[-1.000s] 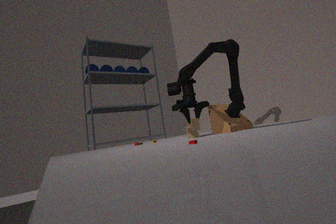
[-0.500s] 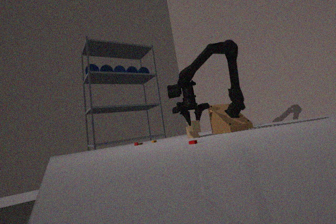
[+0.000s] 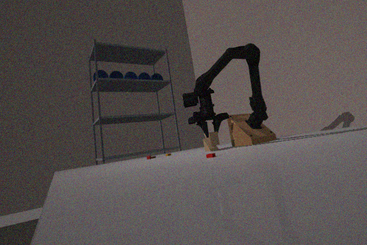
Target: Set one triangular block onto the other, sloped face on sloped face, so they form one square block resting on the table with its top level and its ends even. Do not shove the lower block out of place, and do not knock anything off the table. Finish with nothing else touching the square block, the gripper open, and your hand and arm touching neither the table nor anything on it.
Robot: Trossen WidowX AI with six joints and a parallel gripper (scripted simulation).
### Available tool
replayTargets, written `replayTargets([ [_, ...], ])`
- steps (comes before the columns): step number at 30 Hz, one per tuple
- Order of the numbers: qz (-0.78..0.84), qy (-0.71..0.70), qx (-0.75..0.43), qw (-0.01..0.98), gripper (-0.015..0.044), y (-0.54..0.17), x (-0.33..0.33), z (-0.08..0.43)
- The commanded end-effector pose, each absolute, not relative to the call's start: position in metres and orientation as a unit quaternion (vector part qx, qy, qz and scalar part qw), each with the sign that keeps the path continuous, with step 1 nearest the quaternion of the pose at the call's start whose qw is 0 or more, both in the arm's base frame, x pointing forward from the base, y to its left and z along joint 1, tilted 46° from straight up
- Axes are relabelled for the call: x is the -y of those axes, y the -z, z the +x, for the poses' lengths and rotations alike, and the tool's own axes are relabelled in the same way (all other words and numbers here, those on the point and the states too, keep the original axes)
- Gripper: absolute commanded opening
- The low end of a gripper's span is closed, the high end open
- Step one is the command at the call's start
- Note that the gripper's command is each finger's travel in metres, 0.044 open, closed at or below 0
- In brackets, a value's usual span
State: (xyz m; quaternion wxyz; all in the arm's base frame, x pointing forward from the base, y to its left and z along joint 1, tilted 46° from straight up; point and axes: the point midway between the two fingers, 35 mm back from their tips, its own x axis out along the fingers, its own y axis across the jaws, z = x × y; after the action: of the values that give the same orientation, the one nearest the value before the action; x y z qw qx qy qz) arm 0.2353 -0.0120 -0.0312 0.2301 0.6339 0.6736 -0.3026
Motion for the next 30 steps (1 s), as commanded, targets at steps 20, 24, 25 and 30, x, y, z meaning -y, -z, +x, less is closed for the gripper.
replayTargets([
  [20,0.636,0.302,-0.672,0.227,0.0000,0.042,0.007,0.235],
  [24,0.636,0.302,-0.672,0.227,0.0000,0.045,0.006,0.235],
  [25,0.636,0.303,-0.673,0.227,0.0000,0.045,0.006,0.234],
  [30,0.636,0.303,-0.673,0.227,0.0000,0.048,0.005,0.234],
])
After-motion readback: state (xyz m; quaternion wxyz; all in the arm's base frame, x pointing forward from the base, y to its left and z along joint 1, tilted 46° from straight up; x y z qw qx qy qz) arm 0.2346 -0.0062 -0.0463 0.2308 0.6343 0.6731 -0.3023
